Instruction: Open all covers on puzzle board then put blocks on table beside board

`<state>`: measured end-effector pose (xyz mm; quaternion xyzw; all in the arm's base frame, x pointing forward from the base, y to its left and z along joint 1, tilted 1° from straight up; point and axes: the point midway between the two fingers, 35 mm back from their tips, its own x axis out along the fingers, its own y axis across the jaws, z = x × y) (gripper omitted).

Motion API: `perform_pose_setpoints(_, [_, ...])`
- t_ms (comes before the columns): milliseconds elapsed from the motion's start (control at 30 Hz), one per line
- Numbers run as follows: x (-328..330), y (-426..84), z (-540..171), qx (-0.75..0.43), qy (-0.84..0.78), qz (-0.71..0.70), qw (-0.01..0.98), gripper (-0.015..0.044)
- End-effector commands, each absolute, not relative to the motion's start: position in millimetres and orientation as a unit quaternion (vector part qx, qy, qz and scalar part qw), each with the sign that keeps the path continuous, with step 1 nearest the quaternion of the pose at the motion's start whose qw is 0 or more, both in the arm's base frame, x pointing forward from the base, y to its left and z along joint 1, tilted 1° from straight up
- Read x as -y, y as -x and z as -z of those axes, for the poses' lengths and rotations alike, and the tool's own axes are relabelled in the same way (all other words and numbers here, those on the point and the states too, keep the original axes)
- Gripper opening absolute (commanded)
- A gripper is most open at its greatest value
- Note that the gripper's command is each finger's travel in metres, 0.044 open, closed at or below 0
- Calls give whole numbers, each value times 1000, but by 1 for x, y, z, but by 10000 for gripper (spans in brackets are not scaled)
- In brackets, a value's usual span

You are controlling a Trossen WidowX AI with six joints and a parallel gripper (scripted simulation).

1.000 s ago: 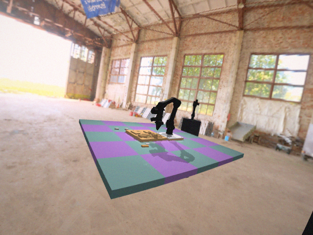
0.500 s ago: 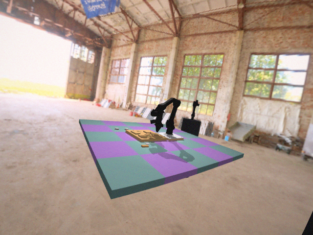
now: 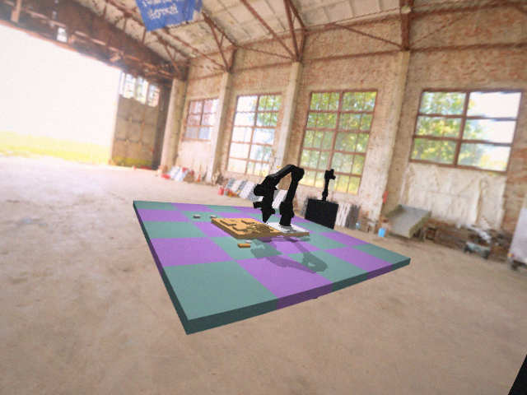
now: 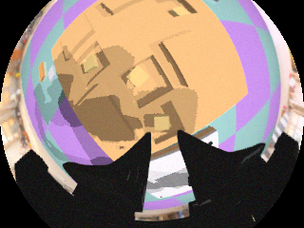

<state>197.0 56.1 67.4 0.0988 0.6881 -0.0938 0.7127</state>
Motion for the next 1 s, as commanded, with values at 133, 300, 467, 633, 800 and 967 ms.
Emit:
perform_pose_setpoints(133, [-56,-197,-67,-688,-97,92,713,144])
perform_pose_setpoints(300, [-56,-197,-67,-688,-97,92,713,144])
perform_pose_setpoints(467, [-56,-197,-67,-688,-97,92,713,144])
perform_pose_setpoints(633, [-56,-197,-64,-688,-97,92,713,144])
perform_pose_setpoints(800, [-56,-198,-59,-688,-97,92,713,144])
perform_pose_setpoints(967, [-56,-198,-54,-688,-97,92,713,144])
